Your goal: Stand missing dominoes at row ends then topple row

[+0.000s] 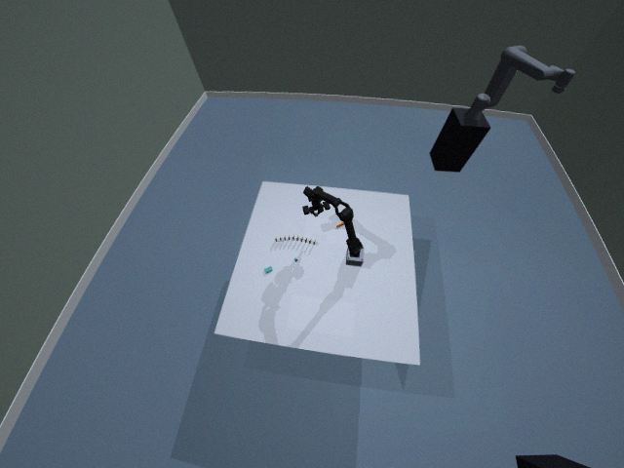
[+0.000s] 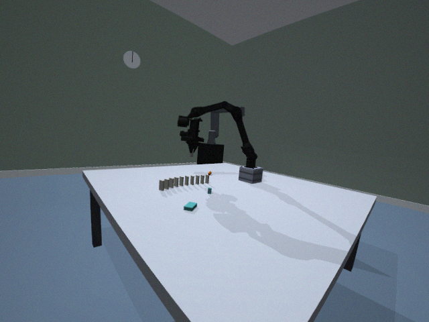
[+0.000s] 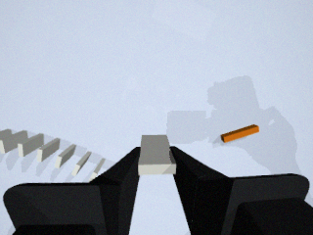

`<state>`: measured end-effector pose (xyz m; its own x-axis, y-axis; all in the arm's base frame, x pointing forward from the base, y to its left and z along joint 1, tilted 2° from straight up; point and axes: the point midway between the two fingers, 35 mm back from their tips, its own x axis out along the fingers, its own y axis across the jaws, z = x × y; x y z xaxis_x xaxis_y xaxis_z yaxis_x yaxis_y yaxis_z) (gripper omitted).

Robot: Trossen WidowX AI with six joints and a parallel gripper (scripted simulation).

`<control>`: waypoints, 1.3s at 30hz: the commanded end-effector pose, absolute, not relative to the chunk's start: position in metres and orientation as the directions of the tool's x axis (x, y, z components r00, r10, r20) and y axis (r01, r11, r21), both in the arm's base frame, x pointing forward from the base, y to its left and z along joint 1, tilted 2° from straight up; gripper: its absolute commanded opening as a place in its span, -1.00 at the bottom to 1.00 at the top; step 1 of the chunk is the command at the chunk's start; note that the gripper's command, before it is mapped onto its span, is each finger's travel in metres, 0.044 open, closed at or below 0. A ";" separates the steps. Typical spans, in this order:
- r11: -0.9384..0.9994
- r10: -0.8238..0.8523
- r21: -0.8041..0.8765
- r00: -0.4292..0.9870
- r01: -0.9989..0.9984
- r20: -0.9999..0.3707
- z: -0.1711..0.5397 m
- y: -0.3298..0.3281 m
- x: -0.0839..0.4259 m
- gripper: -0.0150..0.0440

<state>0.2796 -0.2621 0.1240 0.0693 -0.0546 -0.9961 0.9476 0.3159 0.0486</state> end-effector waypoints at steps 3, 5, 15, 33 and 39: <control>0.525 -0.041 0.028 0.058 0.850 -0.997 0.129 -0.221 0.281 -0.13; 0.678 -0.038 0.016 0.058 0.735 -0.998 0.129 -0.189 0.279 -0.13; 0.978 -0.032 -0.019 0.055 0.208 -0.998 0.118 -0.097 0.253 -0.13; 0.978 -0.032 -0.019 0.056 0.208 -0.998 0.072 -0.101 0.263 -0.13; 0.978 -0.032 -0.019 0.056 0.208 -0.998 0.035 -0.102 0.266 -0.13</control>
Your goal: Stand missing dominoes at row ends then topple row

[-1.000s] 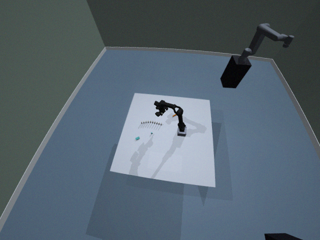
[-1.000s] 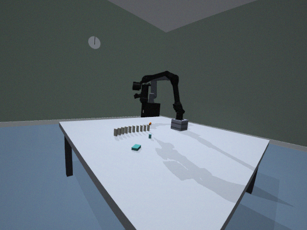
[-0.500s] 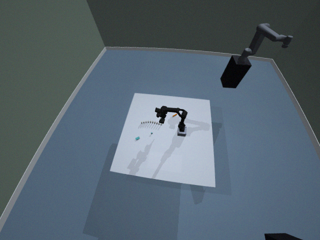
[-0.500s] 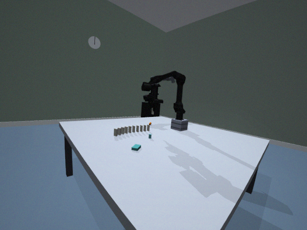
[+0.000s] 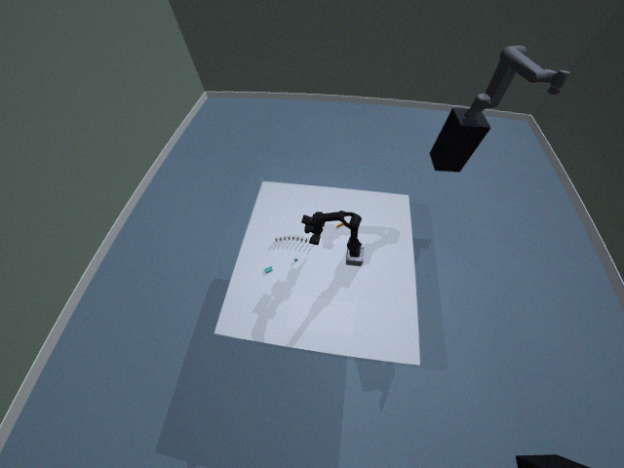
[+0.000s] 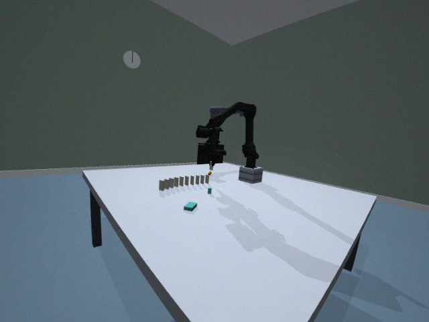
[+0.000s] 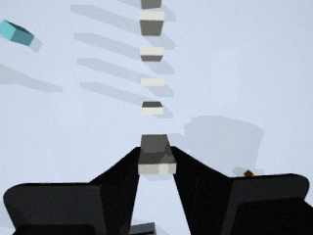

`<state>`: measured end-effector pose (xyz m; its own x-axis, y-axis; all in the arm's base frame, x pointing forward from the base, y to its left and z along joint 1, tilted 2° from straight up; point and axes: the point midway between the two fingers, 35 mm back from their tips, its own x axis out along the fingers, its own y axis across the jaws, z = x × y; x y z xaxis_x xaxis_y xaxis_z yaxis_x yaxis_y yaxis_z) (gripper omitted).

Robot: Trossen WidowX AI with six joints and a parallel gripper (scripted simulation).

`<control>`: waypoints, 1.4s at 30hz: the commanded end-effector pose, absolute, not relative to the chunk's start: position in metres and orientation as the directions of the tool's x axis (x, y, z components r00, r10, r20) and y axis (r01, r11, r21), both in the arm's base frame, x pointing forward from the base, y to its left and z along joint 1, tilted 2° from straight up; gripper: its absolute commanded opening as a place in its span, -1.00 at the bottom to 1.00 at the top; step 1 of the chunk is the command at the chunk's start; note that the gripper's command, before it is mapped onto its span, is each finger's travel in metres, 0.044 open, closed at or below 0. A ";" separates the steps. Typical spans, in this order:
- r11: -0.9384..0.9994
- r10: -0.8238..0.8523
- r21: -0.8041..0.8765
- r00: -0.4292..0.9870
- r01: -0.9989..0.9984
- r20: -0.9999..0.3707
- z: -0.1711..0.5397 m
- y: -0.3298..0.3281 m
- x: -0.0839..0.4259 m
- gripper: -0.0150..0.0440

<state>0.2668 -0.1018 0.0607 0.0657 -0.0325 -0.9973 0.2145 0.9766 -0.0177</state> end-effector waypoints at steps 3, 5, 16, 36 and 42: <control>0.978 -0.032 -0.019 0.055 0.208 -0.998 0.018 -0.102 0.265 -0.13; 0.978 -0.032 -0.019 0.055 0.208 -0.998 0.006 -0.102 0.263 -0.13; 0.978 -0.031 -0.019 0.055 0.208 -0.998 -0.014 -0.101 0.260 -0.13; 0.978 -0.031 -0.019 0.055 0.208 -0.998 -0.014 -0.101 0.260 1.00; 0.978 -0.031 -0.019 0.056 0.210 -0.998 0.025 -0.102 0.265 1.00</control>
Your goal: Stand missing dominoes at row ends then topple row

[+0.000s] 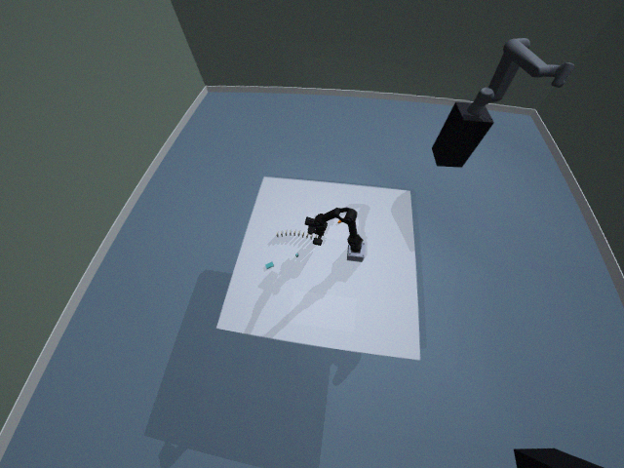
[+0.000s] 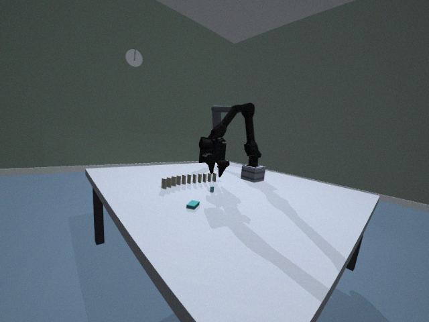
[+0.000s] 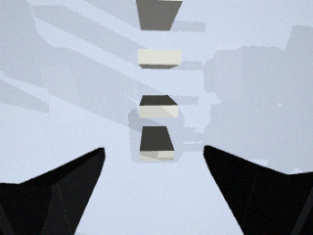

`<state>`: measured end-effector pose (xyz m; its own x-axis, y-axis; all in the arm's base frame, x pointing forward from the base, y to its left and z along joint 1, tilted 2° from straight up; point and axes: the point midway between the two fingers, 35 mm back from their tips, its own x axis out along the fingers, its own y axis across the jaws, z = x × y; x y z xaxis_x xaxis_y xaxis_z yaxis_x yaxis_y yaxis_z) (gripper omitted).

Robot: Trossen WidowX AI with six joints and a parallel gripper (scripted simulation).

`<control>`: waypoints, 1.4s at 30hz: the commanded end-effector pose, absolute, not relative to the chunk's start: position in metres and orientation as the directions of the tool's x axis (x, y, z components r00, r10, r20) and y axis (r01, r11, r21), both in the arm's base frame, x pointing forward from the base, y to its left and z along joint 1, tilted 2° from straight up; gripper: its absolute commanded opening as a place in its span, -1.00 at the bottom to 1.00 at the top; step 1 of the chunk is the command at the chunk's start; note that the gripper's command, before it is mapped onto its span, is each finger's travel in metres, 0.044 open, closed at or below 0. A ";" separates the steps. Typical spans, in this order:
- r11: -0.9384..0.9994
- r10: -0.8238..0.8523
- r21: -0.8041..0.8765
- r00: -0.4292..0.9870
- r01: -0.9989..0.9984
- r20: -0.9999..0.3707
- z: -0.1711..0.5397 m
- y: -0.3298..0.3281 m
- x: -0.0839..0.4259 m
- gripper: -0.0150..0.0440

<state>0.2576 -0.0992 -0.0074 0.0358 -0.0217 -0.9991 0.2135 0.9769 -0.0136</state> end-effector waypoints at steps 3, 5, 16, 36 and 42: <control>0.977 -0.030 -0.017 0.057 0.212 -0.998 0.077 -0.100 0.263 1.00; 0.977 -0.030 -0.017 0.057 0.213 -0.998 0.099 -0.098 0.259 1.00; 0.980 -0.029 -0.017 0.057 0.199 -0.998 0.117 -0.096 0.254 0.91; 0.207 -0.031 -0.057 0.052 -0.977 -0.998 0.052 -0.090 0.220 -0.49; 0.207 -0.031 -0.057 0.052 -0.977 -0.998 0.052 -0.090 0.220 -0.49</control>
